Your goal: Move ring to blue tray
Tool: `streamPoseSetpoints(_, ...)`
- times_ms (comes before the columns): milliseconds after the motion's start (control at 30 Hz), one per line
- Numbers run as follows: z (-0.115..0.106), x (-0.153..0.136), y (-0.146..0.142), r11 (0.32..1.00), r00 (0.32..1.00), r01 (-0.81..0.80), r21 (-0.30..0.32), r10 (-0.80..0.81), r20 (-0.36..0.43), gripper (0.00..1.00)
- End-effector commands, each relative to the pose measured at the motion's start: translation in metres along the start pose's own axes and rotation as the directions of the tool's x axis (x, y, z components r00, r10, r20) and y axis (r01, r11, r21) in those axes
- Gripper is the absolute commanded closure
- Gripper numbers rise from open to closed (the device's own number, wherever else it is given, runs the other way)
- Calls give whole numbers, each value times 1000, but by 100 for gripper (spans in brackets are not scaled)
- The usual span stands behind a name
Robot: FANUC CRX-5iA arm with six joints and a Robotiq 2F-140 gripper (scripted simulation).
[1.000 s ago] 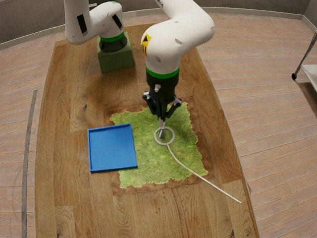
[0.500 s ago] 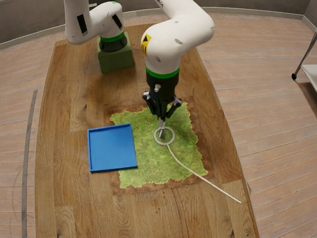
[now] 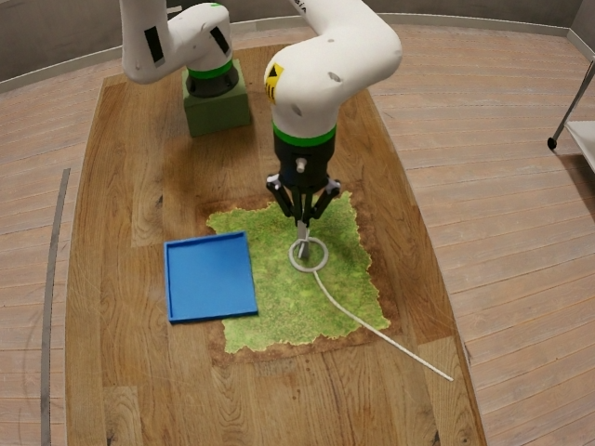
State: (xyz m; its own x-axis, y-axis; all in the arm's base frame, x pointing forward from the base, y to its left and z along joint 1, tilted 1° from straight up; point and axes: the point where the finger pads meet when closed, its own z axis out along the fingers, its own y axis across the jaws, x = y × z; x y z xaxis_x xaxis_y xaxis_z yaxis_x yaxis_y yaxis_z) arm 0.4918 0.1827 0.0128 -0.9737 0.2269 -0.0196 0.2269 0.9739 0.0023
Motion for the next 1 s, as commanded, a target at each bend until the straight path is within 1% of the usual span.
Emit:
streamPoseSetpoints(0, -1, 0, -2, 983, 983, 185, -5, -185, -1, 90)
streamPoseSetpoints(67, -1, 0, -3, 957, 957, 290, -5, -290, 0, 90)
streamPoseSetpoints(133, -1, 0, -3, 957, 957, 290, -5, -290, 0, 90)
streamPoseSetpoints(167, -1, 0, -3, 938, 938, 346, -5, -346, 0, 90)
streamPoseSetpoints(267, -1, 1, -6, 851, 851, 525, -5, -525, 1, 90)
streamPoseSetpoints(333, -1, 1, -7, 807, 807, 591, -1, -591, 2, 90)
streamPoseSetpoints(433, -1, 2, -10, 721, 721, 693, 4, -693, 4, 90)
streamPoseSetpoints(633, -1, 3, -16, 506, 506, 862, 21, -862, 2, 90)
streamPoseSetpoints(700, -1, 3, -16, 506, 506, 862, 21, -862, 2, 90)
streamPoseSetpoints(733, -1, 4, -17, 386, 386, 922, 25, -923, -1, 90)
streamPoseSetpoints(833, -1, 5, -20, 272, 273, 962, 32, -962, -6, 90)
streamPoseSetpoints(967, -1, 6, -24, 93, 94, 995, 41, -995, -15, 90)
